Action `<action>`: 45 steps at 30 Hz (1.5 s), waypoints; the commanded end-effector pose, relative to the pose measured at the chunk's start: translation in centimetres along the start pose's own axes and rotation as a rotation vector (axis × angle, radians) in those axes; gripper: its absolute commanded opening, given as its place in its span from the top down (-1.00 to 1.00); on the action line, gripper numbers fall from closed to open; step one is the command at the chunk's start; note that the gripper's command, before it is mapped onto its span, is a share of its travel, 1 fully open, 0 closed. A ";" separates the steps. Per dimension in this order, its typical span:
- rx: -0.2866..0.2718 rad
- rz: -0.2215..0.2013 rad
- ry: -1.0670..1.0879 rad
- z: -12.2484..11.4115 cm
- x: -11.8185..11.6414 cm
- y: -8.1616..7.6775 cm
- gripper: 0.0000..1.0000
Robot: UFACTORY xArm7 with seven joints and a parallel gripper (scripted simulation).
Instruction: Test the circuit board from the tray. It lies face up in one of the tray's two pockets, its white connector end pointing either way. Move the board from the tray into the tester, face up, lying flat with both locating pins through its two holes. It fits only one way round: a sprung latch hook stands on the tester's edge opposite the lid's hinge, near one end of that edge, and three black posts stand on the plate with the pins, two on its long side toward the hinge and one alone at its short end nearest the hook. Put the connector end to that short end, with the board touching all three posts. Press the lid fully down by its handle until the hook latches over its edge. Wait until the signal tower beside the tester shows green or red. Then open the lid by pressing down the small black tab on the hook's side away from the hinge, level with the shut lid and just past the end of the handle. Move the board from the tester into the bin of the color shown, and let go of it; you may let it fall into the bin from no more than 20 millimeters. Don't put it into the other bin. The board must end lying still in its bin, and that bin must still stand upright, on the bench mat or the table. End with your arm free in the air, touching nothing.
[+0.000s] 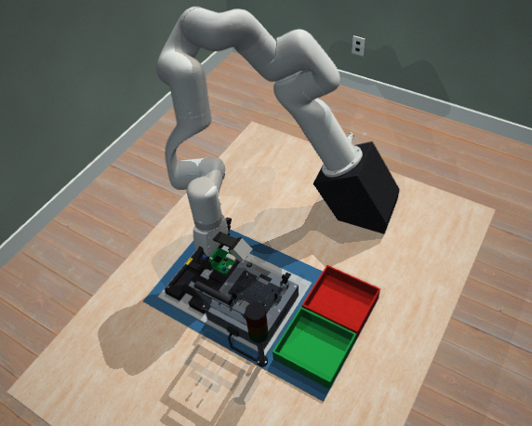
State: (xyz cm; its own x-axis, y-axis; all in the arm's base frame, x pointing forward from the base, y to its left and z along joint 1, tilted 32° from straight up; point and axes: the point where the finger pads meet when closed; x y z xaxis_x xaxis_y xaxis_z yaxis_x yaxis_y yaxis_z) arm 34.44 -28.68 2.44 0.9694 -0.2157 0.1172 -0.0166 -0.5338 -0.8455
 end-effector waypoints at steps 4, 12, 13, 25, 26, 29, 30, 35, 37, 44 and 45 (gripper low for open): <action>0.001 -0.004 0.000 0.0 0.2 0.1 -1.00; 0.001 -0.004 0.000 0.0 0.2 0.2 -1.00; 0.001 -0.004 0.000 0.0 0.2 0.3 -1.00; 0.001 -0.004 0.000 0.0 0.2 1.2 -1.00; 0.001 -0.004 0.000 0.0 0.2 1.3 -1.00; 0.001 -0.004 0.000 0.0 0.2 1.5 -1.00; 0.001 -0.004 0.000 0.0 0.2 1.6 -1.00; 0.001 -0.004 0.000 0.0 0.2 1.6 -1.00; 0.001 -0.004 0.000 0.0 0.2 1.6 -1.00; 0.001 -0.004 0.000 0.0 0.2 1.6 -0.89; 0.001 -0.004 0.000 0.0 0.2 1.6 -0.89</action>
Point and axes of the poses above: the point where the finger pads meet when closed, its own y axis out along the fingers, its own x axis across the jaws, z = x × y, and after that the axes turned 6 degrees about y, right-handed
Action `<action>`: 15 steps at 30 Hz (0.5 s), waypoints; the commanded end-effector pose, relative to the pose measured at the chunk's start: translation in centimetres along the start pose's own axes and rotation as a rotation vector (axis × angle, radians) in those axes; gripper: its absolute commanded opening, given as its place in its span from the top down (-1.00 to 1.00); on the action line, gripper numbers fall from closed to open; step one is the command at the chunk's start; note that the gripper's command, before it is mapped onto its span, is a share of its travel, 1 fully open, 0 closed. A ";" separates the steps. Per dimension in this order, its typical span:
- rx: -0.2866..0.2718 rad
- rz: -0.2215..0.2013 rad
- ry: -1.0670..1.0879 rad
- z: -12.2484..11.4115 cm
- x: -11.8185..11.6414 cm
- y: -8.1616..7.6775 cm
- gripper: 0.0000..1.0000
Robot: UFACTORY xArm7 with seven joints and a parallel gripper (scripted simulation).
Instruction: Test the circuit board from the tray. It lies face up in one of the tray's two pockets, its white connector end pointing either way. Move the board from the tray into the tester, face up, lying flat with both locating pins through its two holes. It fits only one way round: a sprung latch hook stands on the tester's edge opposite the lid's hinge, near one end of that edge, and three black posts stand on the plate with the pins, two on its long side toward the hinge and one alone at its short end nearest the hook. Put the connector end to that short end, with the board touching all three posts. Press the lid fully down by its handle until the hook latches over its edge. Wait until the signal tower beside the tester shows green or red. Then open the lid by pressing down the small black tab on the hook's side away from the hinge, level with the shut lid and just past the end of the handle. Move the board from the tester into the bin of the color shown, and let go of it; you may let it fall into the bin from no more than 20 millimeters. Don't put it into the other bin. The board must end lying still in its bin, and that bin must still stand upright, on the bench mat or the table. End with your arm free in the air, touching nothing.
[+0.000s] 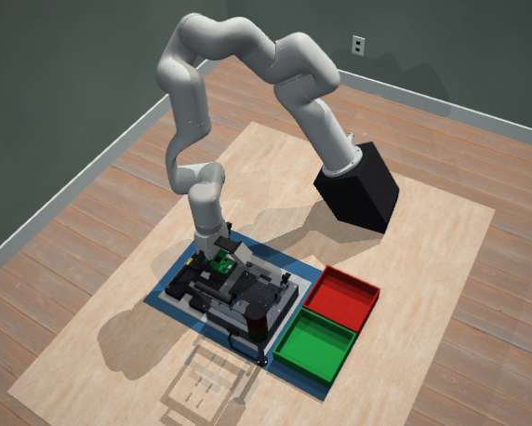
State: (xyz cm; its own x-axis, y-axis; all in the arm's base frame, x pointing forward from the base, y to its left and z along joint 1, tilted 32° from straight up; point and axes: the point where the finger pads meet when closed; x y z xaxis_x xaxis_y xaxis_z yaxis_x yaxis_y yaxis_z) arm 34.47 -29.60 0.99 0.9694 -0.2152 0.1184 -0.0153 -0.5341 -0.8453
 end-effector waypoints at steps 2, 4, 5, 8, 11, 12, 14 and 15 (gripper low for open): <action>0.001 -0.003 0.000 0.0 0.1 -0.1 -0.89; 0.001 -0.003 0.000 0.0 0.1 -0.1 -0.89; 0.001 -0.003 0.000 0.0 0.1 -0.1 -0.89; 0.001 -0.003 0.000 0.0 0.1 -0.1 -0.89; 0.001 -0.003 0.000 0.0 0.1 -0.1 -0.89; 0.001 -0.003 0.000 0.0 0.1 -0.1 -0.78; 0.001 -0.003 0.000 0.0 0.1 -0.1 -0.78; 0.001 -0.003 0.000 0.0 0.1 -0.1 -0.78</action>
Point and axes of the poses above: the point where the finger pads meet when closed, its own y axis out along the fingers, its own x axis across the jaws, z = x × y, and after that the axes turned 6 degrees about y, right-handed
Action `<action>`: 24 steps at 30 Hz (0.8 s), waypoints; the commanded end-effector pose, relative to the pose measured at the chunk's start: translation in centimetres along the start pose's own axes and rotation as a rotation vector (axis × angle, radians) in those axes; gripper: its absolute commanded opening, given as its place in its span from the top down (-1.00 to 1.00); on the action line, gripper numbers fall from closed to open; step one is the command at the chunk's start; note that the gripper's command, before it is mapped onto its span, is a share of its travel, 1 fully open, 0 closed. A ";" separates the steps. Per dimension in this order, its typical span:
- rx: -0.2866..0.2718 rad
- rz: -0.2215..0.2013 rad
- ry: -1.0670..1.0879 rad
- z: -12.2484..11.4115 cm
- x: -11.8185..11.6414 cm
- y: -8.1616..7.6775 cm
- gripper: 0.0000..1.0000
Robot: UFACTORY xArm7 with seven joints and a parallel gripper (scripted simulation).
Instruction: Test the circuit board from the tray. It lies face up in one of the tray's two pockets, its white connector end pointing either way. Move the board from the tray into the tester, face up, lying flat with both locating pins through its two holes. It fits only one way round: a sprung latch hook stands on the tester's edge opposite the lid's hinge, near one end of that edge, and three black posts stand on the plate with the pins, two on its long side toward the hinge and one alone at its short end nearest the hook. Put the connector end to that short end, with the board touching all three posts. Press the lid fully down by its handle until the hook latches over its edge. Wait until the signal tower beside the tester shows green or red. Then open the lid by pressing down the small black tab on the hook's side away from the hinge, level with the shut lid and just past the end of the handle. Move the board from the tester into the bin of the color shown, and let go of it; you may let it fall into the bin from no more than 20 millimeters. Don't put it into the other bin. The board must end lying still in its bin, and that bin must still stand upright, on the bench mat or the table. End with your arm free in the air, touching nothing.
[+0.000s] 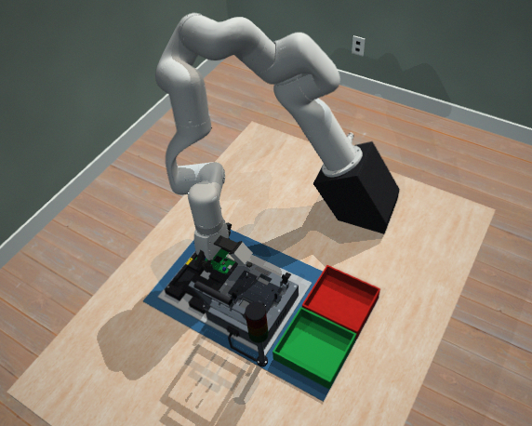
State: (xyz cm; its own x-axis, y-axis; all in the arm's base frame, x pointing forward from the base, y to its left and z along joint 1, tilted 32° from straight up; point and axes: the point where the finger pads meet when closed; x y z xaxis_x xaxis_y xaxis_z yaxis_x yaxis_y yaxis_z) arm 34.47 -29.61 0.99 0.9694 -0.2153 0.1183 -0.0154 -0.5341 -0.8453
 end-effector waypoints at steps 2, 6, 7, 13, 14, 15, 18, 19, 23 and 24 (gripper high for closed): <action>0.001 -0.003 0.000 0.0 0.1 -0.1 -0.78; 0.001 -0.003 0.000 0.0 0.1 -0.1 -0.78; 0.001 -0.003 0.000 0.0 0.1 -0.1 -0.78; 0.001 -0.003 0.000 0.0 0.1 -0.1 -0.70; 0.001 -0.003 0.000 0.0 0.1 -0.1 -0.70; 0.001 -0.003 0.000 0.0 0.1 -0.1 -0.70; 0.001 -0.003 0.000 0.0 0.1 -0.1 -0.70; 0.001 -0.003 0.000 0.0 0.1 -0.1 -0.70; 0.001 -0.003 0.000 0.0 0.1 -0.1 -0.63; 0.001 -0.003 0.000 0.0 0.1 -0.1 -0.63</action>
Point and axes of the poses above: the point where the finger pads meet when closed, its own y axis out along the fingers, its own x axis across the jaws, z = x × y, and after that the axes turned 6 degrees about y, right-handed
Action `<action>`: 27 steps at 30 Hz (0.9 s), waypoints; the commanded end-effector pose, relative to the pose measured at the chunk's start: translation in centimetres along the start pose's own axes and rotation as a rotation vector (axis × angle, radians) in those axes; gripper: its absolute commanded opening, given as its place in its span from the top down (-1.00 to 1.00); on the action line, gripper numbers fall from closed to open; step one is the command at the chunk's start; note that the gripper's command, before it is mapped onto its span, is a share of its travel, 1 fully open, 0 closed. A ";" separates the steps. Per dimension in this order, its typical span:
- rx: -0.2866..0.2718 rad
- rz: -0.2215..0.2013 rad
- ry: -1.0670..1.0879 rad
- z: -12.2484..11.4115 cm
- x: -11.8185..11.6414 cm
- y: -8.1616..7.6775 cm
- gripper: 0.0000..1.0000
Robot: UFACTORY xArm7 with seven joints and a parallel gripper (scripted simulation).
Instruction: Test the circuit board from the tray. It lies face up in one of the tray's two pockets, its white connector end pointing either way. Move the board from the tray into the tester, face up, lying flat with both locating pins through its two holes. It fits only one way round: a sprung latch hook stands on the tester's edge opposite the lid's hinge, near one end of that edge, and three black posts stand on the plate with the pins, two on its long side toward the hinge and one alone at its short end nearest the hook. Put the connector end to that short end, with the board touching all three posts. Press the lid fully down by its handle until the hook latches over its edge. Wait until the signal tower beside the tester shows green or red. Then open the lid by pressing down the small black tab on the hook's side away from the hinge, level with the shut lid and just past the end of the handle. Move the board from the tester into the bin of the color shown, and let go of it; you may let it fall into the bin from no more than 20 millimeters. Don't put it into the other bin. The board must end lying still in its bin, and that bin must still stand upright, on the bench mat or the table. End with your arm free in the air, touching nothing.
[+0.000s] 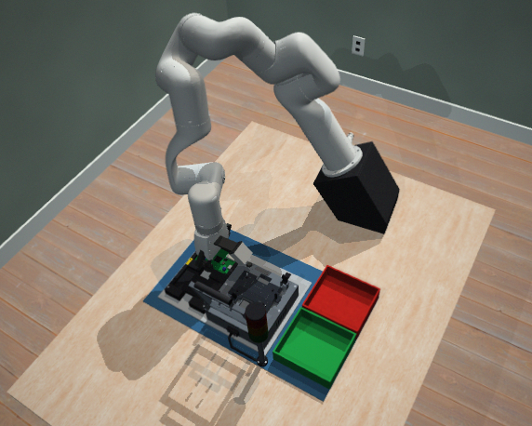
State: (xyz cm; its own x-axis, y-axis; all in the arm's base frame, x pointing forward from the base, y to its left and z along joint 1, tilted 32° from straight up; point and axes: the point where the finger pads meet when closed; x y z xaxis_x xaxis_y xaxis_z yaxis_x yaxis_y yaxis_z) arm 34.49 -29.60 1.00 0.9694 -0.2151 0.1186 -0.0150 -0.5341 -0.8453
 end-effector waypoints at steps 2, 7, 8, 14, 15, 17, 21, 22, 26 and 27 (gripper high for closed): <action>0.001 -0.002 0.000 0.0 0.1 -0.1 -0.63; 0.001 -0.002 0.000 0.0 0.1 -0.1 -0.63; 0.001 -0.002 0.000 0.0 0.1 -0.1 -0.63; 0.001 -0.002 0.000 0.0 0.1 -0.1 -0.58; 0.001 -0.002 0.000 0.0 0.1 -0.1 -0.58; 0.001 -0.002 0.000 0.0 0.1 -0.1 -0.58; 0.001 -0.002 0.000 0.0 0.1 -0.1 -0.58; 0.001 -0.002 0.000 0.0 0.1 -0.1 -0.58; 0.001 -0.002 0.000 0.0 0.1 -0.1 -0.58; 0.001 -0.002 0.000 0.0 0.1 -0.1 -0.58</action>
State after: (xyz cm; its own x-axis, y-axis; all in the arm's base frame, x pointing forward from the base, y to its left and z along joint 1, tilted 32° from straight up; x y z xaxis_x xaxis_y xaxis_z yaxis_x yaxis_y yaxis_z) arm 34.49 -29.60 0.99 0.9694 -0.2150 0.1186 -0.0150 -0.5341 -0.8453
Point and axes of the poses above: the point where the finger pads meet when closed, its own y axis out along the fingers, its own x axis across the jaws, z = x × y, and after that the axes turned 6 degrees about y, right-handed
